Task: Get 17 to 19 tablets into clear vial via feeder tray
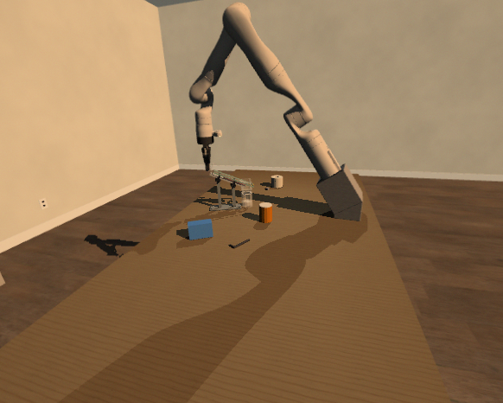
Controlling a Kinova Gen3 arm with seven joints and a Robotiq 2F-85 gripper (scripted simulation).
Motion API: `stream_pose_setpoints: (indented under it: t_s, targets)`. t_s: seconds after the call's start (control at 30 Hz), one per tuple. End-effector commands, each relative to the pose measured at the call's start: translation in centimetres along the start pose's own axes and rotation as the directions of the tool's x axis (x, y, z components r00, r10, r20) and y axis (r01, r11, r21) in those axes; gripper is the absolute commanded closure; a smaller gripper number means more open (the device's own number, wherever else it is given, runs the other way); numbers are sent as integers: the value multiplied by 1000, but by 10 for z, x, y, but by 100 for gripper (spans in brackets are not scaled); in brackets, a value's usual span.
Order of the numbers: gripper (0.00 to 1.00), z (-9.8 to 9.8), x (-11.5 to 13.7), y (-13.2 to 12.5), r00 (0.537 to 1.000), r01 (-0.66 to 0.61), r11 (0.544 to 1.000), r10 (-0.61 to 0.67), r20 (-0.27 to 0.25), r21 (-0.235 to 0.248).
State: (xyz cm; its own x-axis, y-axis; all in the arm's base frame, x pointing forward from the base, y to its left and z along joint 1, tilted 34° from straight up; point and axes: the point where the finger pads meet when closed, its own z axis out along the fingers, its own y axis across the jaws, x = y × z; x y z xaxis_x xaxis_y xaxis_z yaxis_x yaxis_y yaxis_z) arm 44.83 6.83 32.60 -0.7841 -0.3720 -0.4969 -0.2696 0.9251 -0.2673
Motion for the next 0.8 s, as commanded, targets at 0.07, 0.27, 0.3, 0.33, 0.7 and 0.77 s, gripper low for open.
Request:
stream_pose_setpoints:
  t_s: [0.07, 0.27, 0.3, 0.33, 0.7, 0.77]
  targets:
    - [100, 6, 17, 5, 1000, 0, 1000, 0, -8, -12]
    - [100, 3, 10, 5, 1000, 0, 1000, 0, -8, -12]
    - [100, 3, 10, 5, 1000, 0, 1000, 0, -8, -12]
    - [100, 3, 10, 5, 1000, 0, 1000, 0, -8, -12]
    - [100, -10, -19, 4, 1000, 0, 1000, 0, -8, -12]
    - [100, -10, -19, 4, 1000, 0, 1000, 0, -8, -12]
